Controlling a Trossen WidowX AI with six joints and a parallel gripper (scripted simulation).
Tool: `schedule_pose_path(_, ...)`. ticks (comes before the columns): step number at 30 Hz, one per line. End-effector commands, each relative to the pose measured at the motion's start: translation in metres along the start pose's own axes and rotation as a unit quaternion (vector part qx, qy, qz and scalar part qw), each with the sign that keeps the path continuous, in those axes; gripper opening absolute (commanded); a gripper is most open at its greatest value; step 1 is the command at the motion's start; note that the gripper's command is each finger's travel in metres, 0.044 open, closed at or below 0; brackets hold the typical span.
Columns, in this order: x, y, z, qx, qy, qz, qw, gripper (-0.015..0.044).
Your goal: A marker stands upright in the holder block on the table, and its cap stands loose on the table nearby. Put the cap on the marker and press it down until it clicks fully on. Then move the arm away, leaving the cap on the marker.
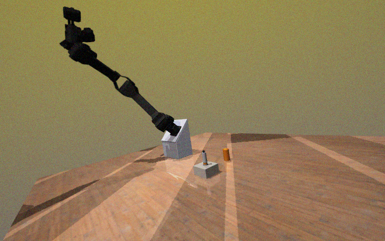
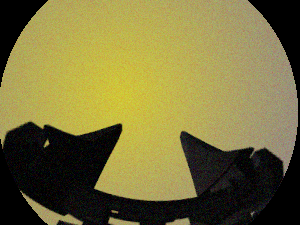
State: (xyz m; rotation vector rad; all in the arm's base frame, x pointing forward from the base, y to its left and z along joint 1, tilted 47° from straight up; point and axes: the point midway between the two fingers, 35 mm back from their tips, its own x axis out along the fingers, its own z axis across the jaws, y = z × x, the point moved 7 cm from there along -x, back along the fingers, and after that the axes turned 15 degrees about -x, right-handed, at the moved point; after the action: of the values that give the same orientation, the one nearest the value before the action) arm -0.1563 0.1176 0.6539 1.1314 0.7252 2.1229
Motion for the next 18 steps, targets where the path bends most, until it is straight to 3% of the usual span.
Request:
schedule_pose_path(1, -0.001, 0.001, 0.001, 0.001, -0.001, 0.003, 1.0, 0.0374)
schedule_pose_path(6, -0.029, 0.024, 0.037, 0.035, -0.03, 0.07, 0.996, 0.0242)
schedule_pose_path(18, -0.103, 0.048, 0.135, 0.184, -0.137, 0.217, 0.949, 0.0242)
